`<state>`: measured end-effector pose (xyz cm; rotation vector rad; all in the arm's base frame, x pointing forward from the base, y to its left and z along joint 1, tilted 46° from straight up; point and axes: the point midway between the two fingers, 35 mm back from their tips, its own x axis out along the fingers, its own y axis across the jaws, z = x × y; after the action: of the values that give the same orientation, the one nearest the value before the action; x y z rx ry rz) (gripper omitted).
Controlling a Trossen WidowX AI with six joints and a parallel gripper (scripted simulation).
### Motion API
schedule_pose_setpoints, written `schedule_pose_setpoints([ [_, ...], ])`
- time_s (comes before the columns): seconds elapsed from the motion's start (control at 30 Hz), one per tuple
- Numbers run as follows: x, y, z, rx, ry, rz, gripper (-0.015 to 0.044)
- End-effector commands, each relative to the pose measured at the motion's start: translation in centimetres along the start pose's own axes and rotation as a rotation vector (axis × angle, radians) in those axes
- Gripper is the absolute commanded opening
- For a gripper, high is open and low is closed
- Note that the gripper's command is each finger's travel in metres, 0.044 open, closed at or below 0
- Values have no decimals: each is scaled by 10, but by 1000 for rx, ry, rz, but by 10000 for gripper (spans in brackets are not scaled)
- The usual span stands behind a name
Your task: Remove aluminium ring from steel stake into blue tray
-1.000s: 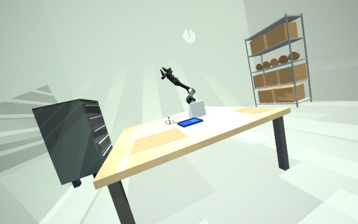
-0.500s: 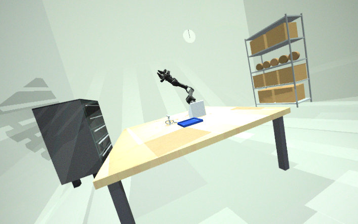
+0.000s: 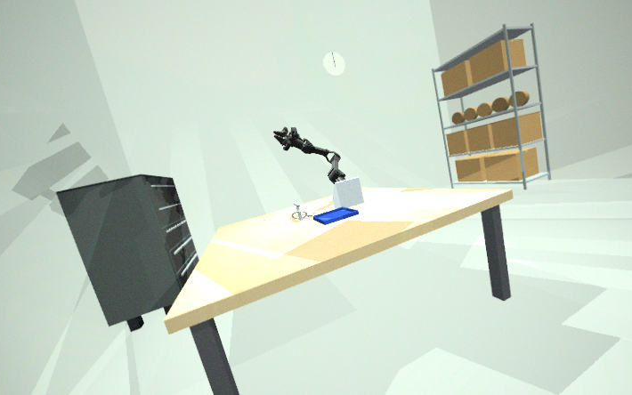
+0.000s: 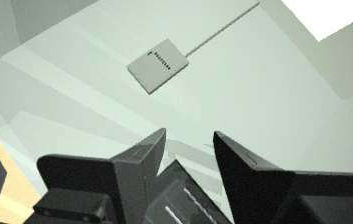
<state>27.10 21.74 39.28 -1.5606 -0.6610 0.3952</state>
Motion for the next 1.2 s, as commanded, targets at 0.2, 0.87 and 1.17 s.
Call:
schedule_pose_setpoints([
  [0.2, 12, 68, -13, 183, 118, 155, 200],
  [0.87, -5, 206, -35, 514, 431, 416, 200],
  [1.17, -40, 280, -49, 657, 672, 516, 200],
])
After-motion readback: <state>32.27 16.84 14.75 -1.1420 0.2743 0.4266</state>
